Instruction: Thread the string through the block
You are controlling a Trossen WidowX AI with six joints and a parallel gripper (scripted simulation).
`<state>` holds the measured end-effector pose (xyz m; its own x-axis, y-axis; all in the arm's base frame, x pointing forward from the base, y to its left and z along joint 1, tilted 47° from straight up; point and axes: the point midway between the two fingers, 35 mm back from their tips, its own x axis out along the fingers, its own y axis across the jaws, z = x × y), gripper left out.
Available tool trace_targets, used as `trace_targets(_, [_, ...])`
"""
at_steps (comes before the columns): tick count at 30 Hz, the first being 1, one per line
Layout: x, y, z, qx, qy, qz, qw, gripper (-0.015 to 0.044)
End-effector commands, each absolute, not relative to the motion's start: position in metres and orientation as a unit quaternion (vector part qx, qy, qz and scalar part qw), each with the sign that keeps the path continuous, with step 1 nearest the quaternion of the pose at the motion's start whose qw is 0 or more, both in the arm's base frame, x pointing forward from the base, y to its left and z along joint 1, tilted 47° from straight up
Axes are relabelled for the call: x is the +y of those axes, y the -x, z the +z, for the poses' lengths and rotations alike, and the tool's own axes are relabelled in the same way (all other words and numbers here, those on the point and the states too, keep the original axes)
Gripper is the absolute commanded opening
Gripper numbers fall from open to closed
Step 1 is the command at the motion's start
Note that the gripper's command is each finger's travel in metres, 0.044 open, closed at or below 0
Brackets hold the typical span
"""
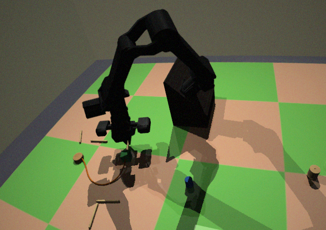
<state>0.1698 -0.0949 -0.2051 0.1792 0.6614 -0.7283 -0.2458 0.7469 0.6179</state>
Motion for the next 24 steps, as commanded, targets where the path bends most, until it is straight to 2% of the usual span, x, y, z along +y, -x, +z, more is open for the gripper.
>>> trace_targets(1, [-0.092,-0.162,-0.206,0.566,-0.185,0.304,0.744,0.0000])
trace_targets(24, [-0.095,-0.139,-0.211,0.569,-0.177,0.296,0.746,0.0000])
